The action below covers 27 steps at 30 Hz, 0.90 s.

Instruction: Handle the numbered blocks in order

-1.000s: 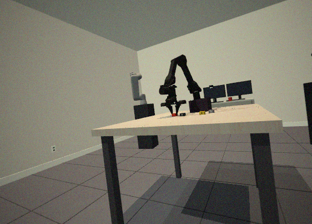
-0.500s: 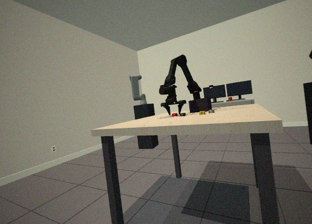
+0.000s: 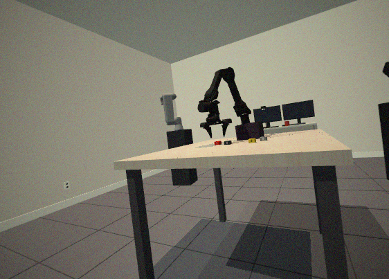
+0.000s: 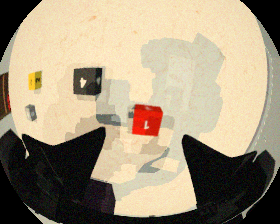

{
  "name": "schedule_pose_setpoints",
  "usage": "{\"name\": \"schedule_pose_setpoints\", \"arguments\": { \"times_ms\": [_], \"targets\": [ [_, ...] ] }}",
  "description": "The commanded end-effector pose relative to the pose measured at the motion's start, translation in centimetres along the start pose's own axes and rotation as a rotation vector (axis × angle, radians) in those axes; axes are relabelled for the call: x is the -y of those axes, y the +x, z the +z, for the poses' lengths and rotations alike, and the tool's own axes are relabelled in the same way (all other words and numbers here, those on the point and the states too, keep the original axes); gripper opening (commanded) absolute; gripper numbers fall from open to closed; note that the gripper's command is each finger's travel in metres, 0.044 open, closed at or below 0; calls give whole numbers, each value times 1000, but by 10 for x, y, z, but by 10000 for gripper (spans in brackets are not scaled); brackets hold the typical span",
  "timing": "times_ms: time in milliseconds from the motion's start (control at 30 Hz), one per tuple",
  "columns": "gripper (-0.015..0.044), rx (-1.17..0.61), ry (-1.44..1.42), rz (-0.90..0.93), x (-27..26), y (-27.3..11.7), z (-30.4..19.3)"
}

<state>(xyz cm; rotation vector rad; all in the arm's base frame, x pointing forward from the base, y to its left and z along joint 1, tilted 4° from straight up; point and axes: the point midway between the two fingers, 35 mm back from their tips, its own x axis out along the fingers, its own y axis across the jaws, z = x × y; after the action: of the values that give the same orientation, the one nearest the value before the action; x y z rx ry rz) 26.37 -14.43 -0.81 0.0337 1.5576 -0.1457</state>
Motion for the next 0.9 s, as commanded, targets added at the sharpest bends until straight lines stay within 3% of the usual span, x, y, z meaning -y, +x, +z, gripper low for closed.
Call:
{"name": "schedule_pose_setpoints", "arguments": {
  "times_ms": [0, 67, 233, 667, 867],
  "targets": [
    [295, 21, 5, -10, 2, -52, 5],
    [242, 21, 5, -10, 1, -79, 2],
    [120, 21, 5, -10, 1, -83, 2],
    [120, 22, 5, -9, -1, -83, 3],
    [120, 45, 8, 8, -78, -83, 36]
  ]
}}
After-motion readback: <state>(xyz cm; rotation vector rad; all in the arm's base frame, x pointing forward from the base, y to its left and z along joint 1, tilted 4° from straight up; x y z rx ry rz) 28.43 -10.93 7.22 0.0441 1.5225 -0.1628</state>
